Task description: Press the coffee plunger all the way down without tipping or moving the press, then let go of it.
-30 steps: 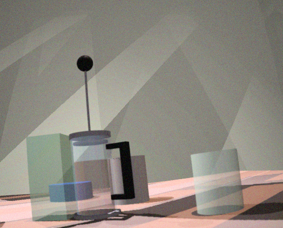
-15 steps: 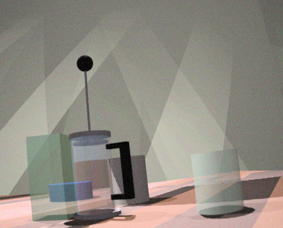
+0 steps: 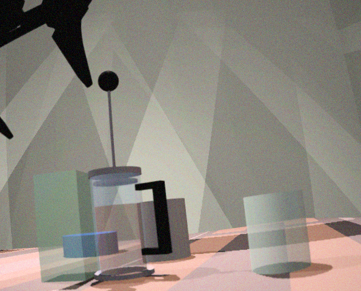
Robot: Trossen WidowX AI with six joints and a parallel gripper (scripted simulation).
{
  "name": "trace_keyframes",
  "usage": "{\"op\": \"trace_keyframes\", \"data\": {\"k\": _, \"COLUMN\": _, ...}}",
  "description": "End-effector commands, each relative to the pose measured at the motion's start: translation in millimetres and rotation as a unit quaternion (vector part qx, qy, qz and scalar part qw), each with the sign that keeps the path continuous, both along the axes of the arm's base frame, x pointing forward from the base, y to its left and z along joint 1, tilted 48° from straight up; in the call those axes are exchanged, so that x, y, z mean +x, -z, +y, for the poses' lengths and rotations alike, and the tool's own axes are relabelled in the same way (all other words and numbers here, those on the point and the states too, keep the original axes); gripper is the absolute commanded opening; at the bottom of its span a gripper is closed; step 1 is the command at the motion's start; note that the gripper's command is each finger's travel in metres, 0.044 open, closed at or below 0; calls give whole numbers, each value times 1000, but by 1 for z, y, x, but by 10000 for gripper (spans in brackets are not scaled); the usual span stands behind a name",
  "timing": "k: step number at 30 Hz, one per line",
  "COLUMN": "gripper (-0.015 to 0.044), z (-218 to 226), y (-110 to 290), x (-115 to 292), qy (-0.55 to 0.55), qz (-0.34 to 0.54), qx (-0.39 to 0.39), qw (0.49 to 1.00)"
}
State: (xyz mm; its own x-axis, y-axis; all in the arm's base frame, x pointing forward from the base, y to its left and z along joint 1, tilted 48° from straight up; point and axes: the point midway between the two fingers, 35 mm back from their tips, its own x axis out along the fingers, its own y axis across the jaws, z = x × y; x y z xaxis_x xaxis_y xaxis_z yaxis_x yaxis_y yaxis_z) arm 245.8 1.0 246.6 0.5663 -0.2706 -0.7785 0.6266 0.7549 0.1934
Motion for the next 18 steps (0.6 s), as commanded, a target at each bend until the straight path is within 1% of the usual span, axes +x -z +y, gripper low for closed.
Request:
{"op": "trace_keyframes", "data": {"k": 1, "gripper": 440, "z": 24, "y": 4, "x": 7, "qy": -40, "qz": 11, "qx": -61, "qw": 997}}
{"op": "trace_keyframes", "data": {"k": 6, "gripper": 440, "z": 69, "y": 9, "x": 14, "qy": -104, "qz": 7, "qx": -152, "qw": 983}}
{"op": "trace_keyframes", "data": {"k": 9, "gripper": 440, "z": 102, "y": 10, "x": 12, "qy": -149, "qz": -5, "qx": -203, "qw": 968}}
{"op": "trace_keyframes", "data": {"k": 11, "gripper": 440, "z": 125, "y": 14, "x": 10, "qy": -162, "qz": -21, "qx": -208, "qw": 964}}
{"op": "trace_keyframes", "data": {"k": 18, "gripper": 440, "z": 145, "y": 20, "x": 6, "qy": -200, "qz": -18, "qx": -211, "qw": 957}}
